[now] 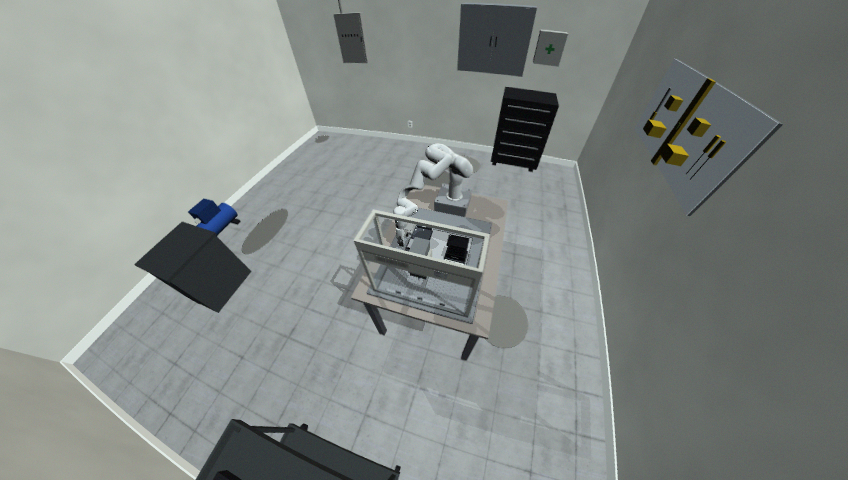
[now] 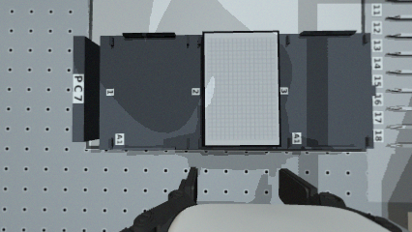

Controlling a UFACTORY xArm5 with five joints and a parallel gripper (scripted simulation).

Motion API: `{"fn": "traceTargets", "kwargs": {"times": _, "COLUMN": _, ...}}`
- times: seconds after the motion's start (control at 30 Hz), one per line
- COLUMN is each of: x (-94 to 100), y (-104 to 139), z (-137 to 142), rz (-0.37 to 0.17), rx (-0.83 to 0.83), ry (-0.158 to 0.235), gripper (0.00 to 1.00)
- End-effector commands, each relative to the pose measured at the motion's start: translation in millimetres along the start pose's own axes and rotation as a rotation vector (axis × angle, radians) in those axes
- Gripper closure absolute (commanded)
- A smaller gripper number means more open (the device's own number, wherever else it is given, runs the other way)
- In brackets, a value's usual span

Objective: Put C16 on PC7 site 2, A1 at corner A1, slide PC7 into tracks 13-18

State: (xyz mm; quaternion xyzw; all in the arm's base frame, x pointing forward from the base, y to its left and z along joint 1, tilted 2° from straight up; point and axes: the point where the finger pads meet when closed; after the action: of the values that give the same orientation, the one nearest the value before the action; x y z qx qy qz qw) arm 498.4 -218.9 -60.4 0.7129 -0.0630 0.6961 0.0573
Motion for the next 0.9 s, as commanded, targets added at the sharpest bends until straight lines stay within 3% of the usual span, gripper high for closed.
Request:
{"fn": "traceTargets", "kwargs": {"times": 0.0, "x": 0.1, "y": 0, "z": 1, "rz": -0.001, "rx": 0.000, "ry": 0.004, "gripper": 0.00}}
{"fn": "traceTargets", "kwargs": {"times": 0.87, "x": -15.9, "y": 1, "z": 1, "rz": -0.001, "rx": 0.000, "ry": 0.004, "gripper": 0.00}}
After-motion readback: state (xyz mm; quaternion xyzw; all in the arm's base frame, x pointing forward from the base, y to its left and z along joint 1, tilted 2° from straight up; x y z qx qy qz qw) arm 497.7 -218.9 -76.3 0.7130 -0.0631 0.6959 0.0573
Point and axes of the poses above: the point where the finger pads meet when closed, its own x axis back along the fingers, its own z axis across the jaws, y = z × x, and after that the axes turned 12 degrees about -x, right-handed
